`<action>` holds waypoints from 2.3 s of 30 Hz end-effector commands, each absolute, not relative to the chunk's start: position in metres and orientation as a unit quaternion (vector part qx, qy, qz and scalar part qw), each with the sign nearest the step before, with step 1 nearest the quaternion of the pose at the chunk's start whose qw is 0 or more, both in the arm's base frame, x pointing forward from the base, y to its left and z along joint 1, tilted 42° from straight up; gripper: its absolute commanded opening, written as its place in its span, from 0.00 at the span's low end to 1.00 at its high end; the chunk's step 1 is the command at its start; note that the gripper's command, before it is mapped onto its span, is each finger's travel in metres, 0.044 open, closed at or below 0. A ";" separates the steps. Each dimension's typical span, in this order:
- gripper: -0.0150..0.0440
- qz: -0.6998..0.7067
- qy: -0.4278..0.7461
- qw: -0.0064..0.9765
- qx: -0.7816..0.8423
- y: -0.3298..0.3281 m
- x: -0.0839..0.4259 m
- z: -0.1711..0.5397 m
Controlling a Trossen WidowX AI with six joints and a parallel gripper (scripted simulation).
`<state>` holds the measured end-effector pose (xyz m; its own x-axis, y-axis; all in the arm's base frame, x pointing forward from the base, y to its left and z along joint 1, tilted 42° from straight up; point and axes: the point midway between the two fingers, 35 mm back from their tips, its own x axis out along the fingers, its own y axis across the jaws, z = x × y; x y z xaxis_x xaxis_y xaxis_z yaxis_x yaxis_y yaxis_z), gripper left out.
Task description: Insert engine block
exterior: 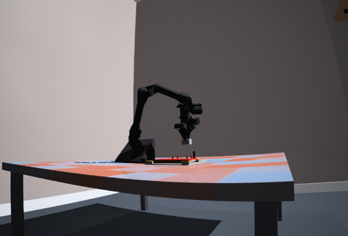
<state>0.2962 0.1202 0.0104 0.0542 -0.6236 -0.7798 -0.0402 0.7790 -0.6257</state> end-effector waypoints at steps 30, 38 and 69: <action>0.25 -0.214 0.650 0.678 -0.267 0.031 0.332 0.043; 0.25 -0.218 0.650 0.676 -0.272 0.007 0.337 0.052; 0.52 -0.225 0.649 0.672 -0.278 -0.022 0.342 0.062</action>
<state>0.3405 -0.0217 0.0619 0.0545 -0.6595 -0.7497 -0.0663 0.7468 -0.6617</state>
